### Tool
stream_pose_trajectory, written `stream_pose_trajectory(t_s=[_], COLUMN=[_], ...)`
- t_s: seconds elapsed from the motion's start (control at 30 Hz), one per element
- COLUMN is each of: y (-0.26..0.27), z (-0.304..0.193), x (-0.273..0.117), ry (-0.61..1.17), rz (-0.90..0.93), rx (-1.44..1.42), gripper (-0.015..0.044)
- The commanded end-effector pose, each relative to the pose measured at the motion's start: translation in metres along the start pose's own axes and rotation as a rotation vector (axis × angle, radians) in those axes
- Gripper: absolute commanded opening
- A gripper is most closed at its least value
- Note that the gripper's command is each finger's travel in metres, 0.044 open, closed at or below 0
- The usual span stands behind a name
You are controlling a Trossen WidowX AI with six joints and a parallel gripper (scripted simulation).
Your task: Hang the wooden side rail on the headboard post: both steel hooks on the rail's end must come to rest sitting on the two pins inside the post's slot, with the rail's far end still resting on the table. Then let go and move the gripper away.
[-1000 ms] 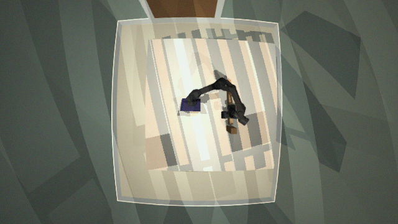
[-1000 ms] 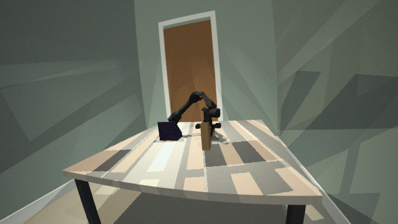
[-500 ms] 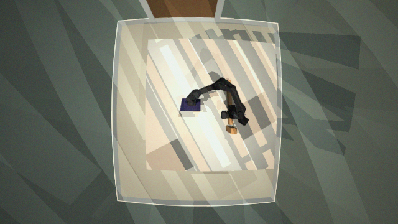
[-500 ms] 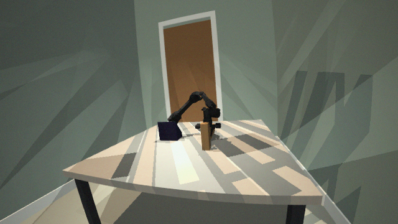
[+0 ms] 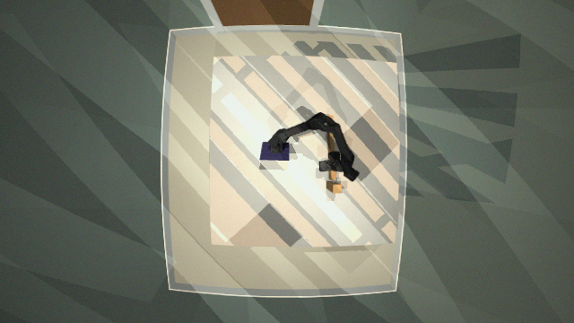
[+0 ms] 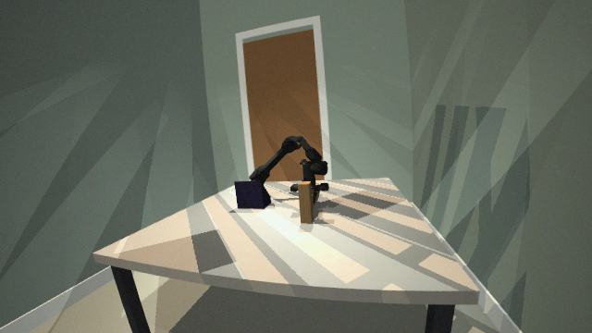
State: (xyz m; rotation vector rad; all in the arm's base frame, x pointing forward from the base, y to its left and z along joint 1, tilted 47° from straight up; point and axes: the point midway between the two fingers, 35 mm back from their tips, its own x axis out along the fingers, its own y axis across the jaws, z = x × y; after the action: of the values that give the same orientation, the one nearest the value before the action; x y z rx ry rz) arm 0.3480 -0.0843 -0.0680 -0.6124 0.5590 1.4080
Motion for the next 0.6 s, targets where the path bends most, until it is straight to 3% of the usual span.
stream_pose_trajectory(t_s=[0.0,0.57], y=[-0.0005,-0.0003], z=[-0.0024,-0.0042], x=[-0.0035,-0.0021], ry=[0.006,0.006], rz=[-0.005,-0.005], rx=[-0.003,-0.003], gripper=[0.0000,0.0000])
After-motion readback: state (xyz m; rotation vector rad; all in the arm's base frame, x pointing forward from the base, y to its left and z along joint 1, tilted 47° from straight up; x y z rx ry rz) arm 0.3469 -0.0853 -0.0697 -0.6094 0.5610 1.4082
